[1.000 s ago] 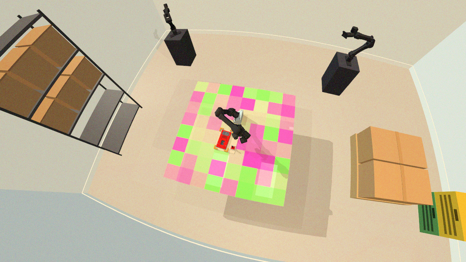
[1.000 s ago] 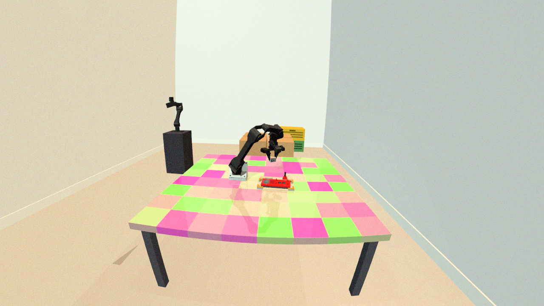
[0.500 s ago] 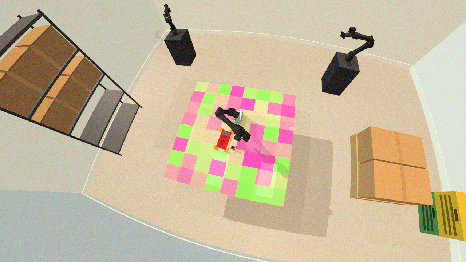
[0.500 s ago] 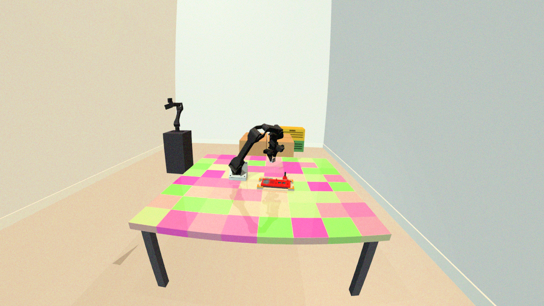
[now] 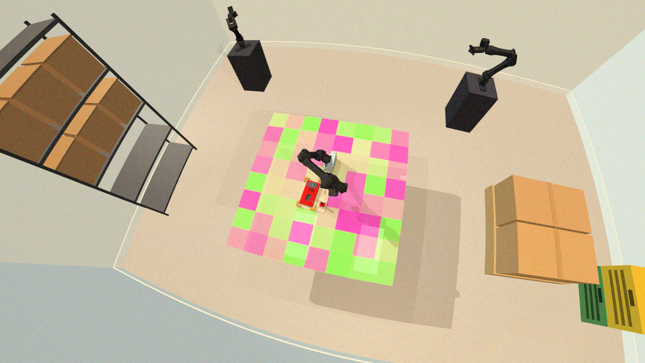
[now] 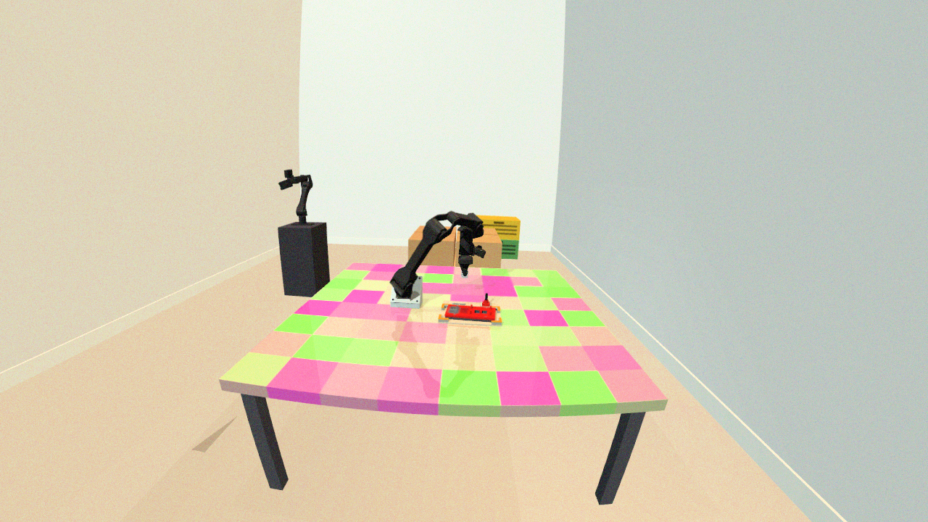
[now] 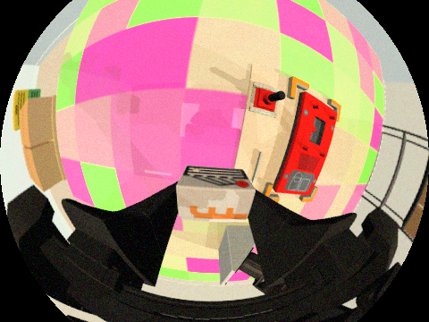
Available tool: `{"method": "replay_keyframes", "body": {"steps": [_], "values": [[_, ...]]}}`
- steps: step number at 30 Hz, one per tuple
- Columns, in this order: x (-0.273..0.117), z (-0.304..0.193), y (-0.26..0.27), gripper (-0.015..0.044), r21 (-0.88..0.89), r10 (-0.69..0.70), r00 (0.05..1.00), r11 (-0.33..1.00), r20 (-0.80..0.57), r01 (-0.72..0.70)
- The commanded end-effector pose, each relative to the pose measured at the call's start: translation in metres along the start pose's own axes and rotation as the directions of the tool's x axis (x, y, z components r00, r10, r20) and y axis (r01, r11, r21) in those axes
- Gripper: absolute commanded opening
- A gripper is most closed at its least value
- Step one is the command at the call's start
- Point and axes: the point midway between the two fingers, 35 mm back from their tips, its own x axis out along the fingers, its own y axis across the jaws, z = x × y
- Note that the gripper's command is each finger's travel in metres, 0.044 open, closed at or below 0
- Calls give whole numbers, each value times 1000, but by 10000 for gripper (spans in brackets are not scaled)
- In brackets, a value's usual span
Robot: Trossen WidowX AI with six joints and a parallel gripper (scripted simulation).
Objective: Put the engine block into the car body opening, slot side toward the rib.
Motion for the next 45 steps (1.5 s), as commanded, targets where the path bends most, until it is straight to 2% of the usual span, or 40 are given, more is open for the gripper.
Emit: {"method": "replay_keyframes", "body": {"steps": [1,10,20,28,45], "values": [[1,1,0,0,-142,-3,1000,990,3,3],[2,1,0,0,-440,-7,1000,898,3,7],[4,1,0,0,-715,-11,1000,699,2,9],[15,0,0,0,-776,-11,1000,631,2,9],[46,0,0,0,-777,-12,1000,630,3,10]]}}
